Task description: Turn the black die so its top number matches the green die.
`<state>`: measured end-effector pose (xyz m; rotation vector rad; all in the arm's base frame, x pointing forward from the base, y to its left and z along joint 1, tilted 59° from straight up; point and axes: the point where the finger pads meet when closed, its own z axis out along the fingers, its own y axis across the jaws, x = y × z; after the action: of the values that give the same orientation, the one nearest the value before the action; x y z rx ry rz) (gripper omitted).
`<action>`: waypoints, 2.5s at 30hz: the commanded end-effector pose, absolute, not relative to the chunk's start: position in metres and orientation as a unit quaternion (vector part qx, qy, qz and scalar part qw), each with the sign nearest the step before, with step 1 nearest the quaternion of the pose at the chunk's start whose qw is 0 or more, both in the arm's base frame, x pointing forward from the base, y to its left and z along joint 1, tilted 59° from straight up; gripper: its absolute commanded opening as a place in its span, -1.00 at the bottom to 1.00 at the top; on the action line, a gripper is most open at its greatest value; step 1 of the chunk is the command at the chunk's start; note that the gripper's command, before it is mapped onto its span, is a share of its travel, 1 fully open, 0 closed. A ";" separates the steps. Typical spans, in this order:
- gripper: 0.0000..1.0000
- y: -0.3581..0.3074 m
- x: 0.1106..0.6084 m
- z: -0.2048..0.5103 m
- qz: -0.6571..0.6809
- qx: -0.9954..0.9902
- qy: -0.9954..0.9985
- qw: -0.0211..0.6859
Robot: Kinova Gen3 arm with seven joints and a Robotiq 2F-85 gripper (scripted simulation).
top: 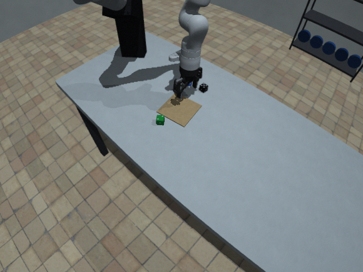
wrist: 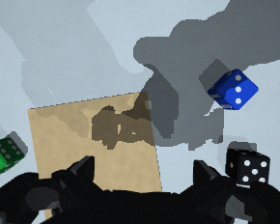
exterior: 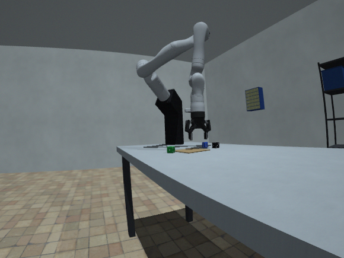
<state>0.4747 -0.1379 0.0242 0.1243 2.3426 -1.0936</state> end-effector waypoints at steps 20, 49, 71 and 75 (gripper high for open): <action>1.00 -0.078 0.481 -0.050 -0.409 0.026 0.870 0.274; 1.00 -0.076 0.481 -0.052 -0.409 0.026 0.870 0.274; 1.00 -0.073 0.489 -0.049 -0.409 0.026 0.870 0.274; 1.00 -0.067 0.507 -0.042 -0.409 0.026 0.870 0.274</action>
<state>0.4951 -0.0730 -0.0455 0.0529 2.3381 -1.1251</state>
